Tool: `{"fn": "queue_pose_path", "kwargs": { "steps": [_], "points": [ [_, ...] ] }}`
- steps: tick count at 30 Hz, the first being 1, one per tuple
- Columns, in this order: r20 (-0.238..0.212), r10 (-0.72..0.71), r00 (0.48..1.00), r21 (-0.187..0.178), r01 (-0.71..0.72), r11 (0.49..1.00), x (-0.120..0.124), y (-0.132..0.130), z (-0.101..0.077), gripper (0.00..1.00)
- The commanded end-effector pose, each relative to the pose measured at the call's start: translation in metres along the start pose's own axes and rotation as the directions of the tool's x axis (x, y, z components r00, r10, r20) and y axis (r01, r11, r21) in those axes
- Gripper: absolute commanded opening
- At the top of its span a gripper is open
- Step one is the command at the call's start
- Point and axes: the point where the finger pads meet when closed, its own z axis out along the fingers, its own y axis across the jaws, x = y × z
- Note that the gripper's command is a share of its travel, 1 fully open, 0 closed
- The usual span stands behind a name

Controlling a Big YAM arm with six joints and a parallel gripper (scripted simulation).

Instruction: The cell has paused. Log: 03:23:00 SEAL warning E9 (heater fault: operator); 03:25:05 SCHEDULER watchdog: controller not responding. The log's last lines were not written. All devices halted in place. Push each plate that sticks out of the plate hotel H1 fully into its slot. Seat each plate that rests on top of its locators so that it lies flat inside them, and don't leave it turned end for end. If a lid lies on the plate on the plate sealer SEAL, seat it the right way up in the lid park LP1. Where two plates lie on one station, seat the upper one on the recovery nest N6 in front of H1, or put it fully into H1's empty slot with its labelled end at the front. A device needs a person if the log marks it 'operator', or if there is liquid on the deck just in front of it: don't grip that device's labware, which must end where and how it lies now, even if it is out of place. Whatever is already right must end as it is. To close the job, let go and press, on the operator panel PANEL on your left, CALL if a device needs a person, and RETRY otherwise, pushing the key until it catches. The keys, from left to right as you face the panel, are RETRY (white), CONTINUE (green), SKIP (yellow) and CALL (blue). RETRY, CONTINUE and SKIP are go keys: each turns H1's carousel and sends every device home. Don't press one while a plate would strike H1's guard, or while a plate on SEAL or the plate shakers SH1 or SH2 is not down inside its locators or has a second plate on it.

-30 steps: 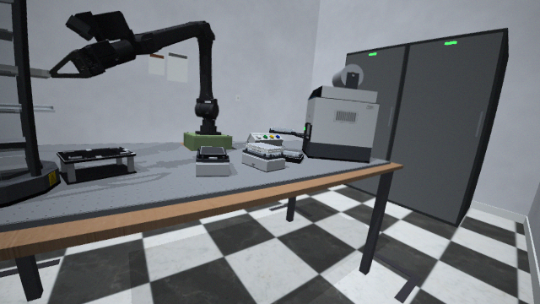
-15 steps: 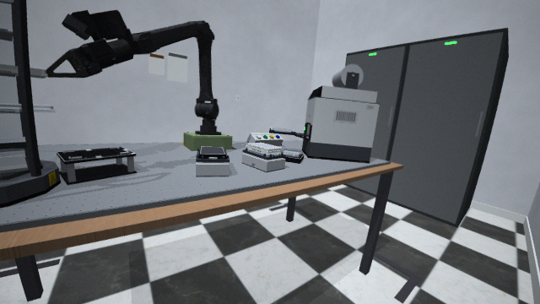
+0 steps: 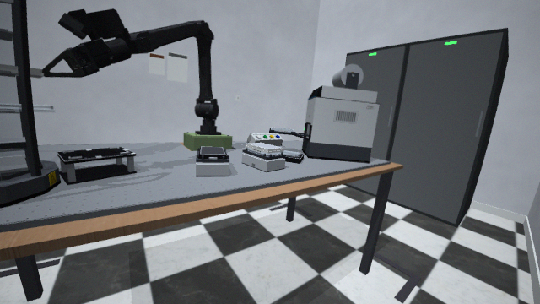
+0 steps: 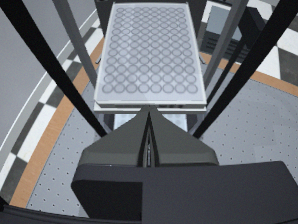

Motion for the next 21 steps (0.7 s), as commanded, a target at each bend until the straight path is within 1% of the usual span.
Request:
{"fn": "queue_pose_path", "kwargs": {
  "steps": [1, 21],
  "points": [
    [0.027, 0.006, 1.0, 0.004, -0.006, 1.0, -0.0295, -0.0018, 0.0088, 0.0],
    [0.027, 0.006, 1.0, 0.004, -0.006, 1.0, -0.0334, -0.0021, 0.0157, 0.0]
  ]
}}
